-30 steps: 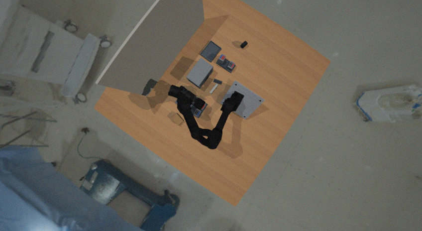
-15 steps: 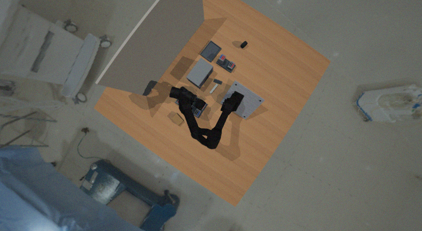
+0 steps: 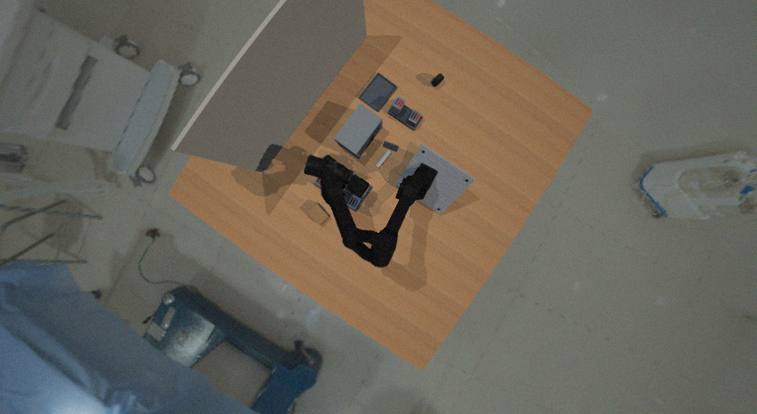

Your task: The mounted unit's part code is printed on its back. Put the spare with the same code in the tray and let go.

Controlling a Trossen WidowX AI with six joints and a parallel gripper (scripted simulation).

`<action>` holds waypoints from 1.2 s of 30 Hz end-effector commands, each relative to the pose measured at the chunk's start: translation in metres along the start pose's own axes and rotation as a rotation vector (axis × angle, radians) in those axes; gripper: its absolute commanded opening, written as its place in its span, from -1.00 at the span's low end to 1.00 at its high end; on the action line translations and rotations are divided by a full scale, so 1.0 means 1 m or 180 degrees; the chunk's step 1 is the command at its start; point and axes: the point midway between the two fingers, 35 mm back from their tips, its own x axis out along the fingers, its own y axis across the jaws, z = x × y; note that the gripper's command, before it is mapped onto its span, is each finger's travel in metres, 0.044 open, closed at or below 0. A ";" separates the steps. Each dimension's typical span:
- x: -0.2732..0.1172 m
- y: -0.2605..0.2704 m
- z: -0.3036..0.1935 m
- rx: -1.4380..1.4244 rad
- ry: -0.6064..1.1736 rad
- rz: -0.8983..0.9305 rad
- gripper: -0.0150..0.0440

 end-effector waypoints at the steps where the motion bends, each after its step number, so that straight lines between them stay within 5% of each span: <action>1: 0.000 0.000 0.000 0.0000 0.0000 0.0000 -0.05; 6: 0.000 0.000 0.000 0.0000 0.0000 0.0000 -0.17; 10: 0.000 0.000 0.000 0.0000 0.0000 0.0000 -0.49; 19: -0.003 -0.001 0.000 0.0000 0.0005 0.0000 -0.49; 36: -0.079 0.000 -0.001 0.0015 0.0025 0.0002 -0.49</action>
